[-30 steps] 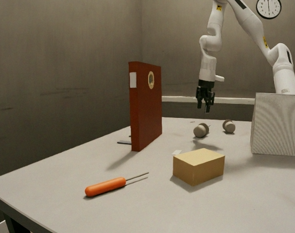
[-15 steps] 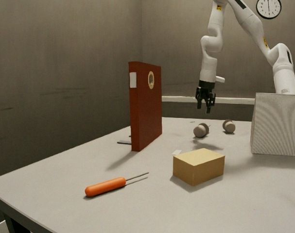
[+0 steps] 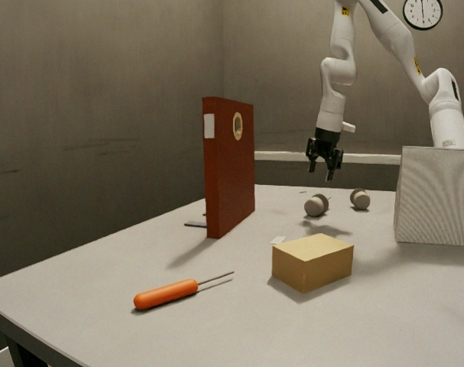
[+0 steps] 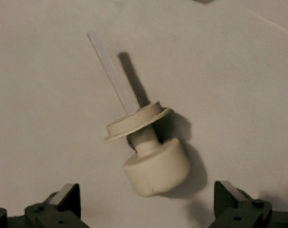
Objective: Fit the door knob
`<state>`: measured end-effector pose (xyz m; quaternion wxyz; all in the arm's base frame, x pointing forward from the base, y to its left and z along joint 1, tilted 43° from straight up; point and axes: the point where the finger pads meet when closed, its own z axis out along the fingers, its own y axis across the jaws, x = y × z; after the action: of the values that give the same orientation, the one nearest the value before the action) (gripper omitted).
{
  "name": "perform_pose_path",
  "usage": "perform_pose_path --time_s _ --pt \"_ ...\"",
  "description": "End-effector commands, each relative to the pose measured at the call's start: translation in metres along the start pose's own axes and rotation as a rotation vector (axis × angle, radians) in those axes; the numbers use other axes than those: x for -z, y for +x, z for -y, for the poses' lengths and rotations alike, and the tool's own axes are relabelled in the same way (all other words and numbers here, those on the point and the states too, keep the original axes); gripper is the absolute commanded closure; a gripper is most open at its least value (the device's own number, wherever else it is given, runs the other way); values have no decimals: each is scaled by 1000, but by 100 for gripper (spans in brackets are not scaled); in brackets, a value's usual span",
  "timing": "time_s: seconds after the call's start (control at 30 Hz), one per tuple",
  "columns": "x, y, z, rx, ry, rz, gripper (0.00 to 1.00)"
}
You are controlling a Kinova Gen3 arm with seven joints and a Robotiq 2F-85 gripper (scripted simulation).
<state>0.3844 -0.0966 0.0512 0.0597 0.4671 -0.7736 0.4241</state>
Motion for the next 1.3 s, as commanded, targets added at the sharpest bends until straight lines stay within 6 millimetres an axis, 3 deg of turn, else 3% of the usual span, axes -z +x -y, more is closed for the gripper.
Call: perform_pose_path --time_s 0.0,0.63,1.27 --pt "-2 2 -3 7 2 -3 10" --pt "-5 3 -4 21 6 -2 10" --pt "-7 4 -6 192 46 25 10"
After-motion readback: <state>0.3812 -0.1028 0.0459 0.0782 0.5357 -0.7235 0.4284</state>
